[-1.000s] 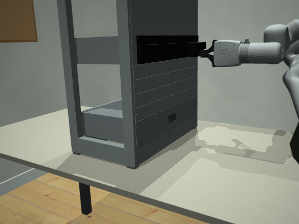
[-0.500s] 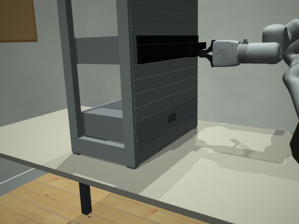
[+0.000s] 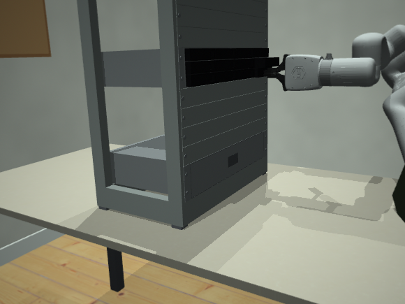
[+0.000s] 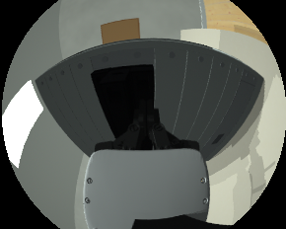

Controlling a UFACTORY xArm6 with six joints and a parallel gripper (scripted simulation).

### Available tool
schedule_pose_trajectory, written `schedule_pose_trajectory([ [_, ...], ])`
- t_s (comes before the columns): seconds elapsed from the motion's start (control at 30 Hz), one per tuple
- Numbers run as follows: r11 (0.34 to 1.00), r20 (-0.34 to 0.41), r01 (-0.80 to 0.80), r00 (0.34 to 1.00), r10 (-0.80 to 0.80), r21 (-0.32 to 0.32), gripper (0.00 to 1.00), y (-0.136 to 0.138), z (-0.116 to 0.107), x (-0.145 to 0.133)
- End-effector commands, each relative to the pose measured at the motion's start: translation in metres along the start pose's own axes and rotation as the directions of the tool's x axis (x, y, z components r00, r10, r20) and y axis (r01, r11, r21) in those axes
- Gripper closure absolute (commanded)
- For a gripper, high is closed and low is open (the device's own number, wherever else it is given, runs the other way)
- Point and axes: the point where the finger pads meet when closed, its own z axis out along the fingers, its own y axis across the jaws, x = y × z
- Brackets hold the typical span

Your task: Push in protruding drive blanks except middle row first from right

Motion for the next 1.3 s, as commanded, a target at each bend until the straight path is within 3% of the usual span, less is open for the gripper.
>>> schedule_pose_trajectory([
  [0.0, 1.0, 0.0, -0.002, 1.0, 0.002, 0.001, 1.0, -0.001, 0.0011, 0.0001],
  [1.27, 1.0, 0.0, -0.002, 1.0, 0.002, 0.001, 1.0, -0.0011, 0.0093, 0.0003],
])
